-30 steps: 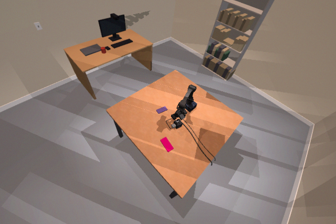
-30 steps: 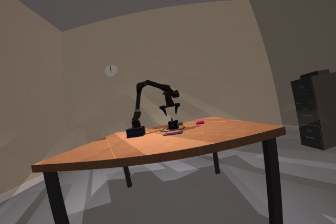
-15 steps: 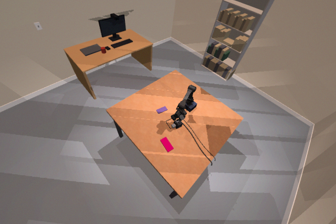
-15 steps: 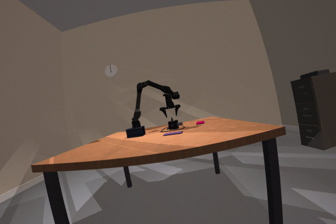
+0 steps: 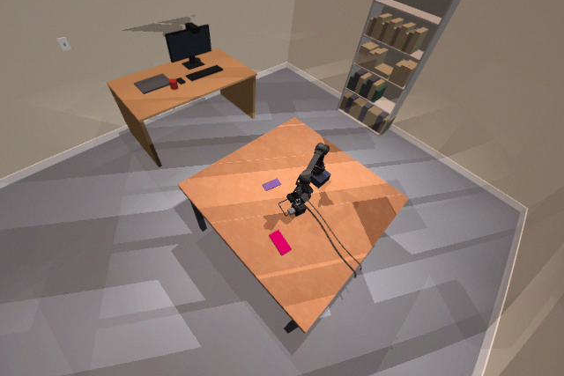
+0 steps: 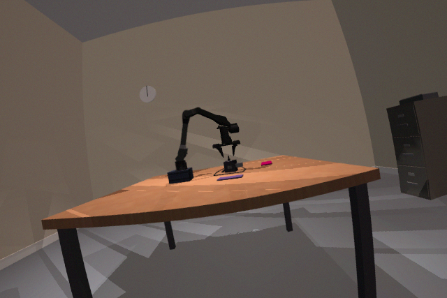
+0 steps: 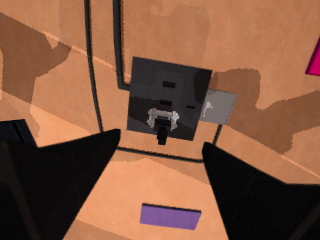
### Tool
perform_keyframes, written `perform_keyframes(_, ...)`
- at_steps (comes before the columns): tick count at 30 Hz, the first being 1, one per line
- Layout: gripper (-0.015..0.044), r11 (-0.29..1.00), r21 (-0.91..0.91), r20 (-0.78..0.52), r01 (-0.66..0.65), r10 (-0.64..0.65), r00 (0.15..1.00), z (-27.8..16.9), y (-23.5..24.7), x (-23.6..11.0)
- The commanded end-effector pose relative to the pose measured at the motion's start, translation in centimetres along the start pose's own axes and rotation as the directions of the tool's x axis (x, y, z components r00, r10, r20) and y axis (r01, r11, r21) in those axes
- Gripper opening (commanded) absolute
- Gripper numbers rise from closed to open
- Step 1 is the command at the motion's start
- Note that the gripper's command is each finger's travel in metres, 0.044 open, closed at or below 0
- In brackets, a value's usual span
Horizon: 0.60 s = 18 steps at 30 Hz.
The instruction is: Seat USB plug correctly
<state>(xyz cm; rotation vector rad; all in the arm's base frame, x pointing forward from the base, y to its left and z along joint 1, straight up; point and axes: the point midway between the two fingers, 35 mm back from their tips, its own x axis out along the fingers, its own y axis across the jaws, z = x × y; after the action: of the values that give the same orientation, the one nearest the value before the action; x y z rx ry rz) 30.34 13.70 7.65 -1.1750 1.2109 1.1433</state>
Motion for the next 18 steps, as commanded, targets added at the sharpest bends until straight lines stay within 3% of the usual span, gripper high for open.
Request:
perform_keyframes(1,0.0256,1.0,0.0,0.0,0.0,0.0,1.0,0.01,0.0,-0.02)
perform_keyframes(11,0.0,1.0,0.0,0.0,0.0,0.0,1.0,0.01,0.0,-0.02)
perform_keyframes(18,0.0,1.0,0.0,0.0,0.0,0.0,1.0,0.01,0.0,-0.02)
